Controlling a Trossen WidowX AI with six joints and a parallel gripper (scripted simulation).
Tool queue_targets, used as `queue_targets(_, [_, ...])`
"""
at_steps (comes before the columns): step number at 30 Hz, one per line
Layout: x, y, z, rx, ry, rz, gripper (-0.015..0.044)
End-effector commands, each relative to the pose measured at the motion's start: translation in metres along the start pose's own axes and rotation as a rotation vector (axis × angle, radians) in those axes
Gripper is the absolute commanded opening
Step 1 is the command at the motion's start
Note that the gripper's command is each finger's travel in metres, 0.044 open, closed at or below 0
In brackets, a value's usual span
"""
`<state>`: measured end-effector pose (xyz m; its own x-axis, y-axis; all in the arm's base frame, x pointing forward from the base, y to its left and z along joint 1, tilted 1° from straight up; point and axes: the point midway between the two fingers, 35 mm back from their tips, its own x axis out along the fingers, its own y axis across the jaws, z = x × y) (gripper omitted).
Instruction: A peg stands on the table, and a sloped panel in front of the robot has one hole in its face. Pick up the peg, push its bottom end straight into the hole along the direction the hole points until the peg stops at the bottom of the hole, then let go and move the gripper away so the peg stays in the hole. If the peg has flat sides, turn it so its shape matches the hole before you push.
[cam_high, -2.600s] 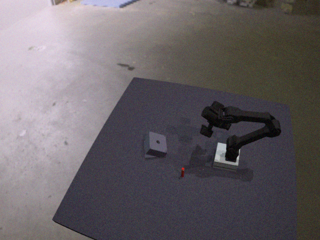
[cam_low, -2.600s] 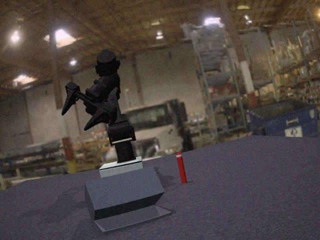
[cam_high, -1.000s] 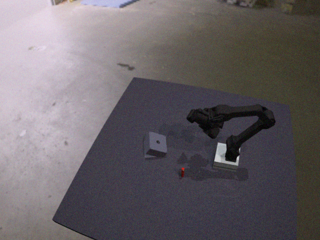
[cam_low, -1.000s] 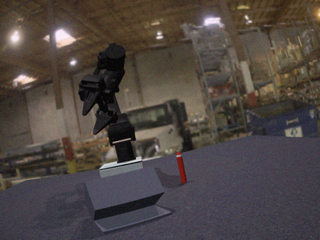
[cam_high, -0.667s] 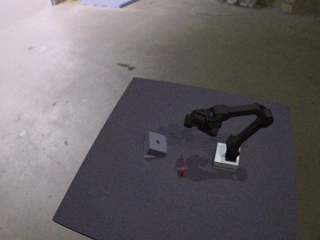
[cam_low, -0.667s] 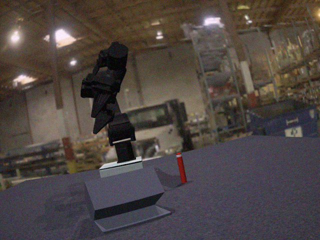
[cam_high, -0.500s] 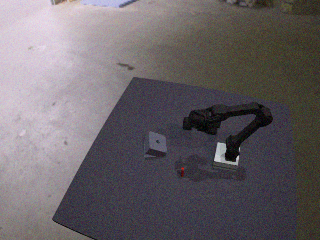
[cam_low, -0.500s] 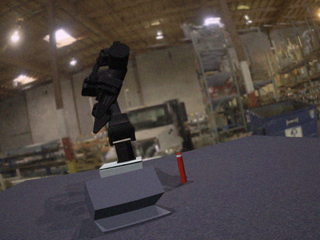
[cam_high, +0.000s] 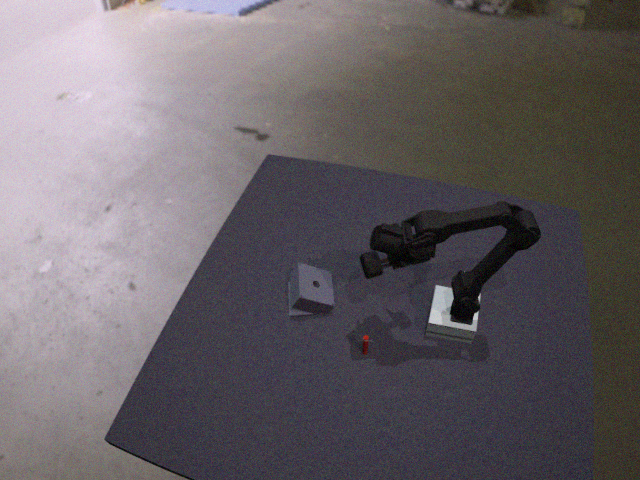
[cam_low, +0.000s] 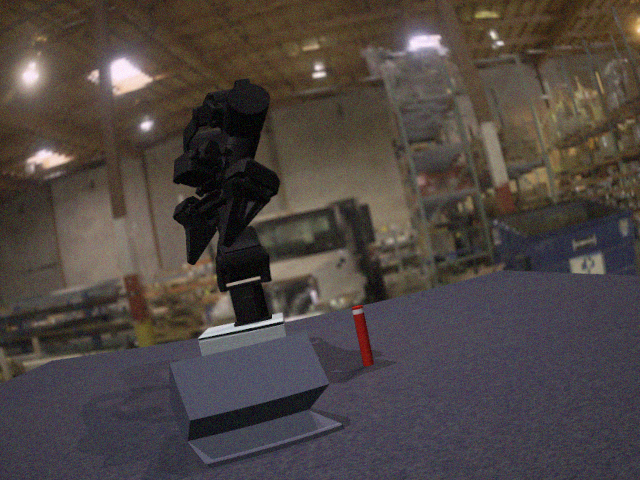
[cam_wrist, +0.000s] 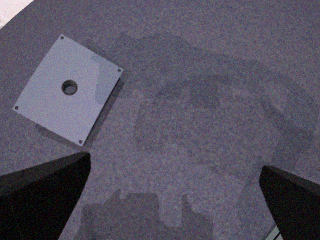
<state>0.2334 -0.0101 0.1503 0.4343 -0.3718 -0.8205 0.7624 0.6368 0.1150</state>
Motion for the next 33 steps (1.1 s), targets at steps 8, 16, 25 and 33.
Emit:
queue_targets(8, [0.002,0.014,-0.011,-0.312,0.06,0.019,0.044])
queue_targets(16, [0.003,0.023,-0.018,-0.538,0.097,0.042,0.044])
queue_targets(25, [0.004,0.033,-0.027,-0.79,0.134,0.072,0.044])
queue_targets(33, [0.005,0.041,-0.035,-1.012,0.164,0.106,0.044])
